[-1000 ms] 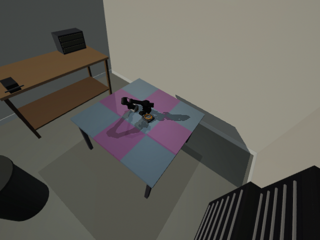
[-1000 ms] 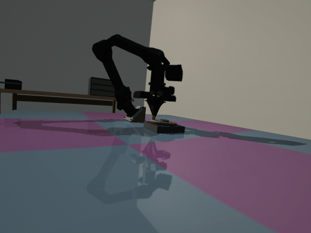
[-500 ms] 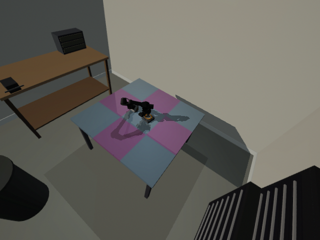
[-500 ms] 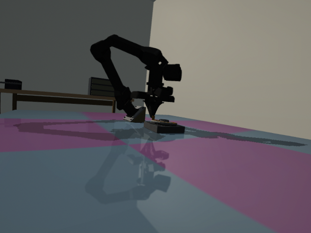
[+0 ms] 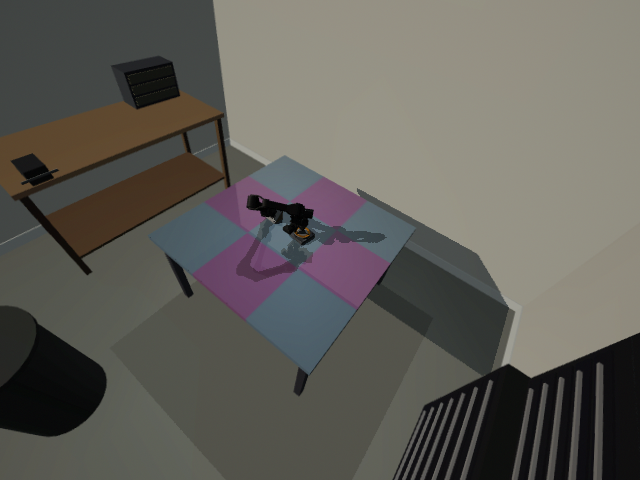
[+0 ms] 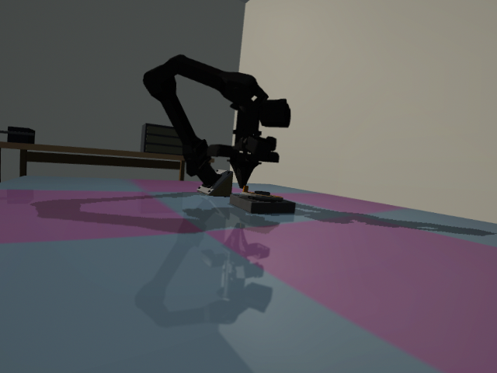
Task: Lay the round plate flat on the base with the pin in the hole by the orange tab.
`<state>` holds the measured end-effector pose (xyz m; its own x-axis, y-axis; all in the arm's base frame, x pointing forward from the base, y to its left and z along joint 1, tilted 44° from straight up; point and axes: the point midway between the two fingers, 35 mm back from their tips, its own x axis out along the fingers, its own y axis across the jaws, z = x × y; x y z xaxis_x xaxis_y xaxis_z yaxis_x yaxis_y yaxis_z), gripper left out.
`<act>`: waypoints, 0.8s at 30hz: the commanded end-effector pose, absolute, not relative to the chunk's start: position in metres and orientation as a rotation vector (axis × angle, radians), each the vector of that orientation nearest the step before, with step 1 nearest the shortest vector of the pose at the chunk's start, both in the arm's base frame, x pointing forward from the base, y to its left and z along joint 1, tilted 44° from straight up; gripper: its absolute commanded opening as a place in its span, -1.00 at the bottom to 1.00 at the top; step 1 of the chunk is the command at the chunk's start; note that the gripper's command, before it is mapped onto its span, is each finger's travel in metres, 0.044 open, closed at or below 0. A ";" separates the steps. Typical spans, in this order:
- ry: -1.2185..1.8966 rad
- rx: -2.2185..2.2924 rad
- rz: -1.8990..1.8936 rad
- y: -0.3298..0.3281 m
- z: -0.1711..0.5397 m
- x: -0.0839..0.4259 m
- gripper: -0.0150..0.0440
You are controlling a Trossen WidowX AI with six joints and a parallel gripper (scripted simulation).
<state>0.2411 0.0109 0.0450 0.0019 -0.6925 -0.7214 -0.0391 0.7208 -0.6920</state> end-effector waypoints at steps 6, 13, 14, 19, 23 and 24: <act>1.491 -0.628 -0.572 0.008 0.048 0.250 -0.49; 1.491 -0.628 -0.572 0.008 0.050 0.253 -0.49; 1.491 -0.628 -0.572 0.011 0.052 0.253 -0.49; 1.492 -0.627 -0.570 0.027 0.069 0.252 -0.49; 1.492 -0.628 -0.571 0.038 0.082 0.252 -0.49; 1.493 -0.628 -0.571 0.039 0.083 0.252 -0.49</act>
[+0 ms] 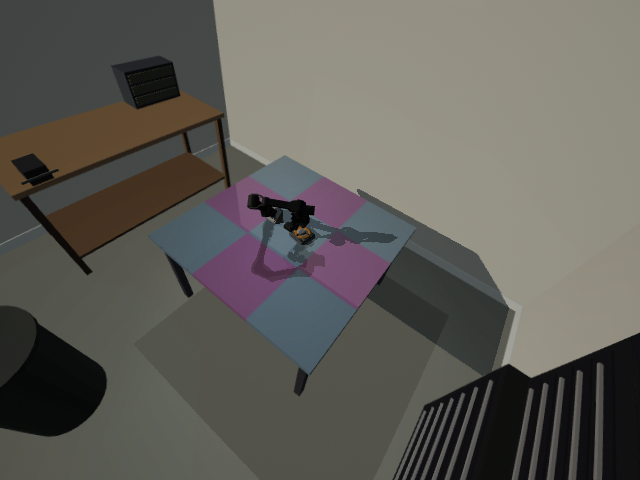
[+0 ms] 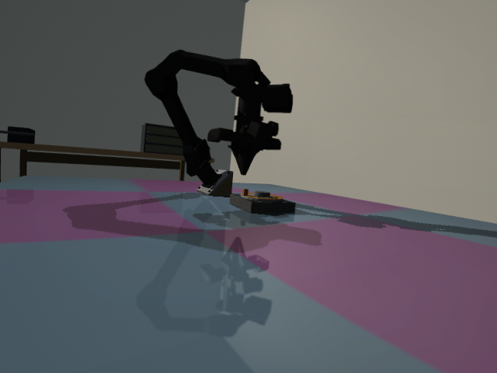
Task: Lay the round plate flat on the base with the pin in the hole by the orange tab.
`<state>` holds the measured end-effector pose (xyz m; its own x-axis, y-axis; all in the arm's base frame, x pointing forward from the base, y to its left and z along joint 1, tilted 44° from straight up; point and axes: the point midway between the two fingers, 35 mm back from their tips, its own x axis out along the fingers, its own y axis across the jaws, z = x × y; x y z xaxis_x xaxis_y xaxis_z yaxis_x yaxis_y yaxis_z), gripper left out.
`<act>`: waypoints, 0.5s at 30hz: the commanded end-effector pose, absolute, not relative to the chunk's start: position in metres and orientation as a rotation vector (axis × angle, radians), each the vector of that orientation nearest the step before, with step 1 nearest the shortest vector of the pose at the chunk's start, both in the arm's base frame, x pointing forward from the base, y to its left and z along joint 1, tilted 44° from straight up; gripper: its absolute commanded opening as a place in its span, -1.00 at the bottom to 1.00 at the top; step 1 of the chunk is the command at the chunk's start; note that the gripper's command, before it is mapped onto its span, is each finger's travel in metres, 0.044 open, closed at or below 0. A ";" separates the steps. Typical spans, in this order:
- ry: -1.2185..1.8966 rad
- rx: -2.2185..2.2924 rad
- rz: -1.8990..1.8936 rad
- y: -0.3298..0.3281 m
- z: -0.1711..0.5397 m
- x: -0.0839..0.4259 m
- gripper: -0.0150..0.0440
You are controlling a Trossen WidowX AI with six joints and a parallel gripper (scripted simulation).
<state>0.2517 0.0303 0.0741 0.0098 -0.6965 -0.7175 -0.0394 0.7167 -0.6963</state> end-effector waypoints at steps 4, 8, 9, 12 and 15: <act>1.489 -0.635 -0.569 0.034 0.078 0.252 -0.49; 1.489 -0.635 -0.569 0.034 0.078 0.252 -0.49; 1.489 -0.635 -0.569 0.034 0.078 0.252 -0.49; 1.489 -0.635 -0.569 0.034 0.078 0.252 -0.49; 1.489 -0.635 -0.569 0.034 0.078 0.252 -0.49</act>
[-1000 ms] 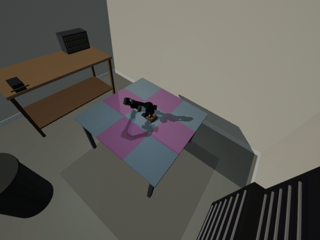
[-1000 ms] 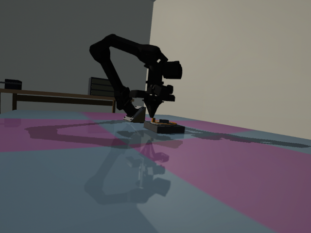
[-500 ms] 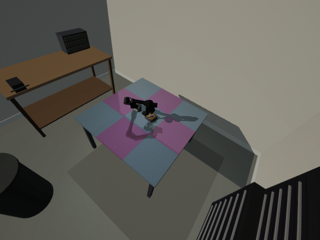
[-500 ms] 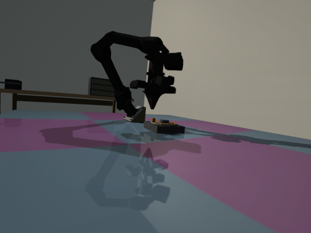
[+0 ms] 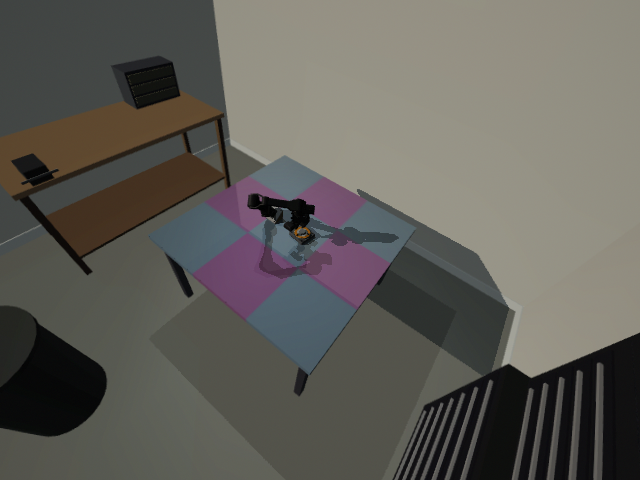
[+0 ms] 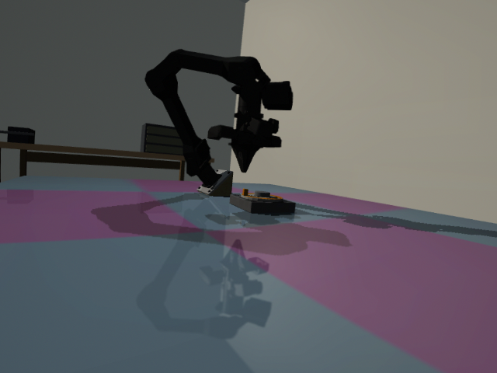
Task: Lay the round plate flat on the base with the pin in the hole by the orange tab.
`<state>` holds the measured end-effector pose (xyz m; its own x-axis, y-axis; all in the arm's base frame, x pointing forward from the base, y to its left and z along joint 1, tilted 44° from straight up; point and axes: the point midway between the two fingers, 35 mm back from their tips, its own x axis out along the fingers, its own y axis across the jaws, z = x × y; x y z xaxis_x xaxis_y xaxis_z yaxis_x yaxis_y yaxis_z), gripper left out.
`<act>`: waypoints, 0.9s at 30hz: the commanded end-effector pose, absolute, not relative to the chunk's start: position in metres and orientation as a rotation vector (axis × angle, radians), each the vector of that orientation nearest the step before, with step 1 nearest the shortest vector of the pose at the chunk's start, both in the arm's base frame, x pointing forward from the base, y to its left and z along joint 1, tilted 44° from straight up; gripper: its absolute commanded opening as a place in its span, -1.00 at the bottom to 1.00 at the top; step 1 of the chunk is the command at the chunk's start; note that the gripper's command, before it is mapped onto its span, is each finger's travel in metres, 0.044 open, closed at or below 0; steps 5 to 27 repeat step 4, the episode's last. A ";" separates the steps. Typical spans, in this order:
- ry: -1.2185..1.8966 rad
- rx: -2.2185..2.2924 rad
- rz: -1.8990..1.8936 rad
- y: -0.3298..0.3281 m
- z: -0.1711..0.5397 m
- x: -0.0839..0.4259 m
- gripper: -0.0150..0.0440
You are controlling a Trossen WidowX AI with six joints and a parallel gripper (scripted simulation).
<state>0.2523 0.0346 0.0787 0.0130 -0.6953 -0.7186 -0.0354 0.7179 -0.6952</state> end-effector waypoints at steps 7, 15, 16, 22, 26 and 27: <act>1.489 -0.635 -0.569 0.034 0.078 0.252 -0.49; 1.489 -0.635 -0.569 0.034 0.078 0.252 -0.49; 1.489 -0.635 -0.569 0.034 0.078 0.252 -0.49; 1.489 -0.635 -0.569 0.034 0.078 0.252 -0.49; 1.489 -0.635 -0.569 0.034 0.078 0.252 -0.49; 1.489 -0.635 -0.569 0.034 0.078 0.252 -0.49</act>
